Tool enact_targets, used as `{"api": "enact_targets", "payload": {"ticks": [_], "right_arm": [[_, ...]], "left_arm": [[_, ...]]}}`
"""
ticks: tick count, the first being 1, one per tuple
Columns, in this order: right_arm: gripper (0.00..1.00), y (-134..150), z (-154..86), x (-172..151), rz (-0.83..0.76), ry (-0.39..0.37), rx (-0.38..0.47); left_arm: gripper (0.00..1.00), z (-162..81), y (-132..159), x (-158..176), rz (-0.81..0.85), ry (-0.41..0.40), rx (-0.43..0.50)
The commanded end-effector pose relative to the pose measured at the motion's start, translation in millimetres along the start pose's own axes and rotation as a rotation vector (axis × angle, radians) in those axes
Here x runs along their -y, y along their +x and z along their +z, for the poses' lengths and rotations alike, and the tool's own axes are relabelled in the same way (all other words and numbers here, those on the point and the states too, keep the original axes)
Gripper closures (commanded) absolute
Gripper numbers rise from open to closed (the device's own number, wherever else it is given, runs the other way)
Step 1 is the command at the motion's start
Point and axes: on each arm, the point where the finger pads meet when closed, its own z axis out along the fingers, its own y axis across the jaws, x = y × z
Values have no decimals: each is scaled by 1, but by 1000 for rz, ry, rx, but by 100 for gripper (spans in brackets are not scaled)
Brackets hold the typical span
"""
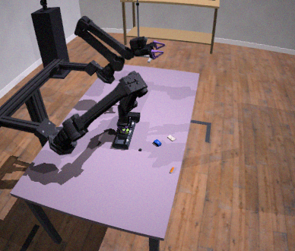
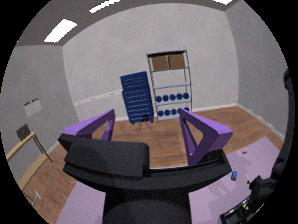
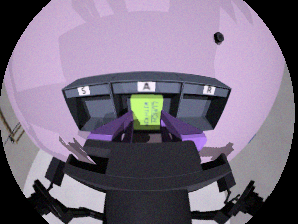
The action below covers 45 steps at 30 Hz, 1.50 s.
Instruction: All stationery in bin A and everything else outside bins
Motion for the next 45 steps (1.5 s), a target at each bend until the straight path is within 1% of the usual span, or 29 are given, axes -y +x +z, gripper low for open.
{"api": "enact_targets", "payload": {"ticks": [1, 4, 11, 13, 14, 15, 18, 19, 26, 27, 44, 45], "right_arm": [[66, 0, 6, -5, -10, -11, 4], [66, -5, 15, -5, 2, -8, 4], [66, -2, 27, -2, -2, -4, 1], [66, -1, 19, -12, -14, -22, 11], [66, -7, 13, -16, -7, -36, 21], [66, -9, 12, -16, -4, -37, 23], [66, -8, 13, -15, -2, -34, 21], [66, -3, 17, -6, -4, -13, 8], [66, -3, 17, -6, -4, -13, 8], [55, -3, 17, -6, -4, -13, 8], [55, -3, 17, -6, -4, -13, 8], [55, -5, 6, -13, -7, -35, 19]], "left_arm": [[0, 3, -10, -4, 7, -9, 33], [0, 3, -10, -4, 7, -9, 33], [0, 3, -10, -4, 7, -9, 33], [0, 3, -10, -4, 7, -9, 33], [0, 3, -10, -4, 7, -9, 33], [0, 3, -10, -4, 7, -9, 33], [0, 3, -10, -4, 7, -9, 33], [0, 3, -10, -4, 7, -9, 33], [0, 3, -10, -4, 7, -9, 33], [0, 3, -10, -4, 7, -9, 33], [0, 3, -10, -4, 7, -9, 33], [0, 3, -10, -4, 7, -9, 33]]}}
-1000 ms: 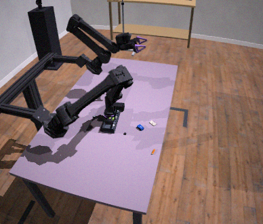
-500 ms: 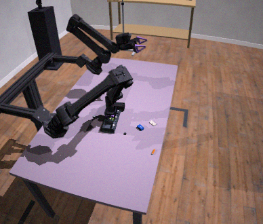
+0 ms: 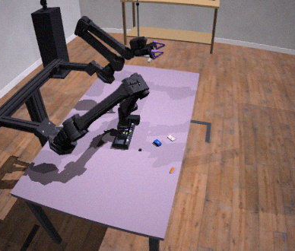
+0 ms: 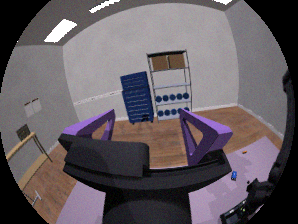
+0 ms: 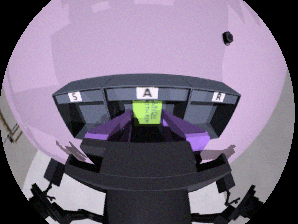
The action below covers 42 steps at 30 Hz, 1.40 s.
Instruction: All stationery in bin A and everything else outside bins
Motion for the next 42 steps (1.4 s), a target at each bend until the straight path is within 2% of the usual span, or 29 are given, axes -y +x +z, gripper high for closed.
{"api": "enact_targets", "payload": {"ticks": [1, 23, 28, 31, 35, 38, 42], "right_arm": [[55, -4, -16, -10, 1, -26, 13], [55, -2, -40, -7, 0, -22, 14], [55, -1, -57, -6, -1, -21, 13], [55, -10, -69, -15, 13, -35, 23], [55, -12, -70, -17, 16, -39, 24], [55, 1, -51, 2, 4, 9, -5], [55, -2, -51, 0, 2, 6, -3]], "left_arm": [[0, 3, -10, -4, 7, -9, 33], [0, 3, -10, -4, 7, -9, 33], [0, 3, -10, -4, 7, -9, 33], [0, 3, -10, -4, 7, -9, 33], [0, 3, -10, -4, 7, -9, 33], [0, 3, -10, -4, 7, -9, 33], [0, 3, -10, -4, 7, -9, 33]]}}
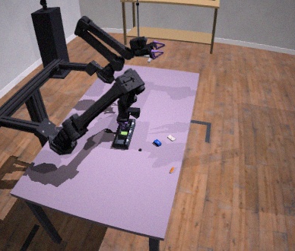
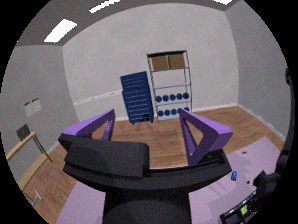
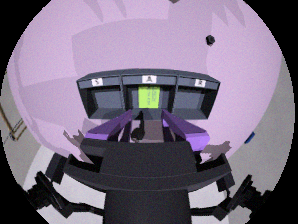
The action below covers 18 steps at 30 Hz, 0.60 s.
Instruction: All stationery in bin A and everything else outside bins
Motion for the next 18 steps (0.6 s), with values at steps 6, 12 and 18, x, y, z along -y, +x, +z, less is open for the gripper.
{"api": "enact_targets", "payload": {"ticks": [6, 12, 18], "right_arm": [[55, 2, 8, 7, 2, 19, -7], [55, -3, -1, -3, 5, -6, 6], [55, 0, 9, 5, 2, 12, -3]], "left_arm": [[0, 3, -10, -4, 7, -9, 33], [0, 3, -10, -4, 7, -9, 33], [0, 3, -10, -4, 7, -9, 33]]}}
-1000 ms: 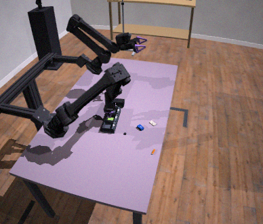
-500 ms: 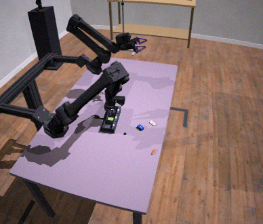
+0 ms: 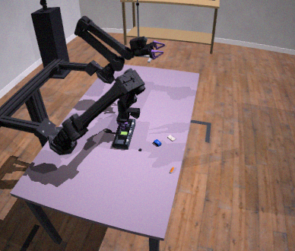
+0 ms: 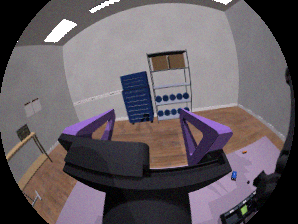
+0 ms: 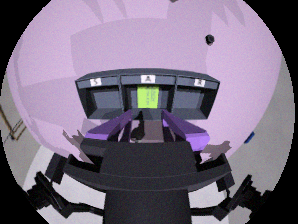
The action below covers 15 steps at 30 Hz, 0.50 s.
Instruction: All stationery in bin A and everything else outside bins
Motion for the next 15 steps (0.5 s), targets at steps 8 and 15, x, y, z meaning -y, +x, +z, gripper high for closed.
{"api": "enact_targets", "payload": {"ticks": [8, 15], "right_arm": [[71, 26, 0, -7, 91, -7, 6], [71, 60, -3, -22, 200, -15, 9]], "left_arm": [[0, 3, -10, -4, 7, -9, 33], [0, 3, -10, -4, 7, -9, 33]]}}
